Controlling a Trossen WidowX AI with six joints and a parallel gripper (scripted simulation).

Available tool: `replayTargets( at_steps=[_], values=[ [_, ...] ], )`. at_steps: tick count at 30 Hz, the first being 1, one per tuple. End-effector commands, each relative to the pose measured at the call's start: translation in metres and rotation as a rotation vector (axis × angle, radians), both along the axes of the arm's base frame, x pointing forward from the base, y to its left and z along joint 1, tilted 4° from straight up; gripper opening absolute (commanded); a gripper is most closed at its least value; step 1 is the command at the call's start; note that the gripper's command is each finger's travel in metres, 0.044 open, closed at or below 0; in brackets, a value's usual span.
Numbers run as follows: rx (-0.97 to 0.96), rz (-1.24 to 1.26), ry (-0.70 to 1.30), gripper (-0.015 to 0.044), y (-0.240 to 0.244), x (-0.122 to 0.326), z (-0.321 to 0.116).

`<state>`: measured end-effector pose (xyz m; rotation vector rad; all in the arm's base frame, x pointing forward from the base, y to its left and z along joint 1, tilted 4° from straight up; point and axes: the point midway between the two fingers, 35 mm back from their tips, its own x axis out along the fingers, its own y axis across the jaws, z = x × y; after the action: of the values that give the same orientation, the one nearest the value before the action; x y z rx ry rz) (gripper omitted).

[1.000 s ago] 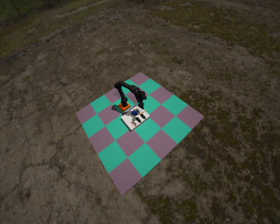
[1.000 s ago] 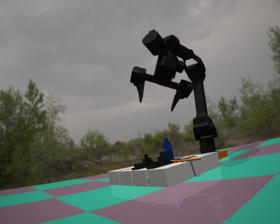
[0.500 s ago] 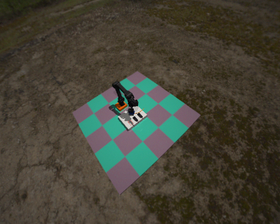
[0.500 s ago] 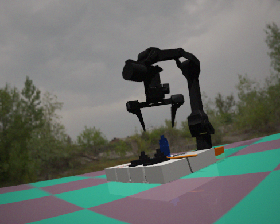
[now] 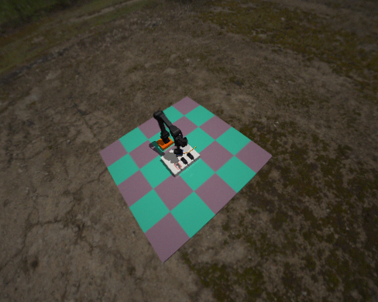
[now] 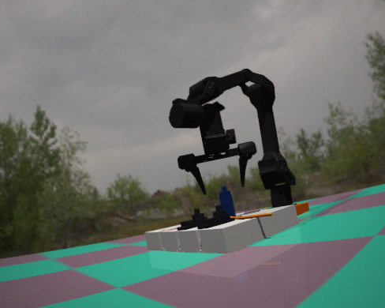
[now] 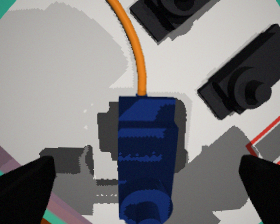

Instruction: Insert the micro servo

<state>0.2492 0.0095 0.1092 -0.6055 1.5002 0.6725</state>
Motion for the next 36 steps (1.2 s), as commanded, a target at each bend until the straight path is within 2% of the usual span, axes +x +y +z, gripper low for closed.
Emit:
replayTargets(
  at_steps=[1, 15, 26, 33, 36],
  values=[
    [0.005, -0.001, 0.0, 0.044, 0.001, 0.0, -0.004],
    [0.005, -0.001, 0.0, 0.044, 0.002, -0.001, -0.022],
    [0.005, -0.001, 0.0, 0.0151, 0.002, -0.001, -0.022],
    [0.005, -0.001, 0.0, 0.0105, 0.002, -0.001, -0.022],
    [0.005, -0.001, 0.0, 0.0026, 0.002, 0.0, -0.018]
  ],
)
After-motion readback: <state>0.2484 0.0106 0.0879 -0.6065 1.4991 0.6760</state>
